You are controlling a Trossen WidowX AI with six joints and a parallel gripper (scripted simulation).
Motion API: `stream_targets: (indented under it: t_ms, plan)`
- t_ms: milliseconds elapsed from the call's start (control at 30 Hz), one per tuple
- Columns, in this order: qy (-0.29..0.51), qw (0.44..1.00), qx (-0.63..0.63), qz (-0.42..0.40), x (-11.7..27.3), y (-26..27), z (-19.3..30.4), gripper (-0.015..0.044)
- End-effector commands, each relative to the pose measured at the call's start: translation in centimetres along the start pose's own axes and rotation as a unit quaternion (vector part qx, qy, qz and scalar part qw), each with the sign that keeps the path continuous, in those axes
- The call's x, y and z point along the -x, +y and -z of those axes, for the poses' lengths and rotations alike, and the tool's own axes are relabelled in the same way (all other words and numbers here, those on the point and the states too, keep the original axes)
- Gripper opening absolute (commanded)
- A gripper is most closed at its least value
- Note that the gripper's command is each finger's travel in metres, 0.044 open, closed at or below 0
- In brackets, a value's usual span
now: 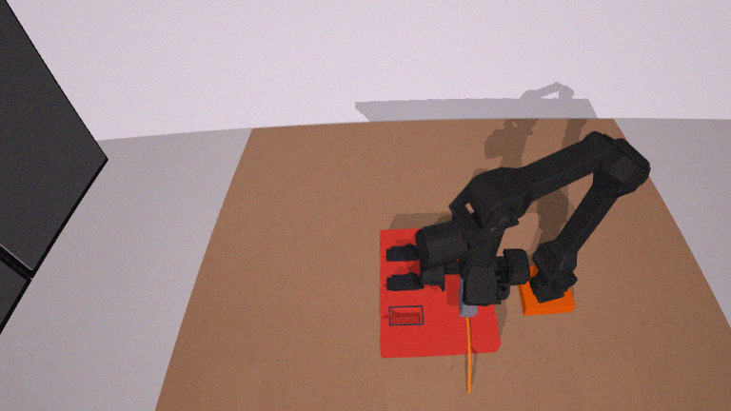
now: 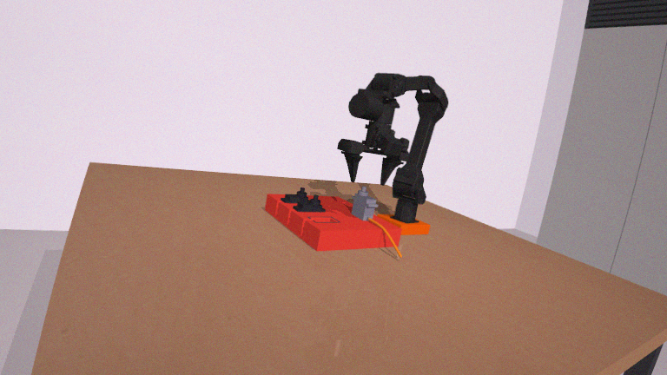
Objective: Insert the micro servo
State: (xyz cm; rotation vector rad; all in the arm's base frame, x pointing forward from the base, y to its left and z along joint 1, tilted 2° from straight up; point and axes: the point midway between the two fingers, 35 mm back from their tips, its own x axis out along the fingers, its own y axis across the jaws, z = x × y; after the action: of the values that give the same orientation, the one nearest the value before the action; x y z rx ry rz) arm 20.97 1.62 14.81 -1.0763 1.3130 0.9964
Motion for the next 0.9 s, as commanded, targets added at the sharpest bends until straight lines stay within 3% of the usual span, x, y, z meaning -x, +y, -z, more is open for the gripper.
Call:
stream_targets:
  t_ms: [0, 867]
  plan:
    - [0.0, 1.0, 0.007, -0.011, 0.0, 0.9, -0.3, 0.044]
    - [0.0, 1.0, 0.007, -0.011, -4.5, 1.0, -0.3, 0.044]
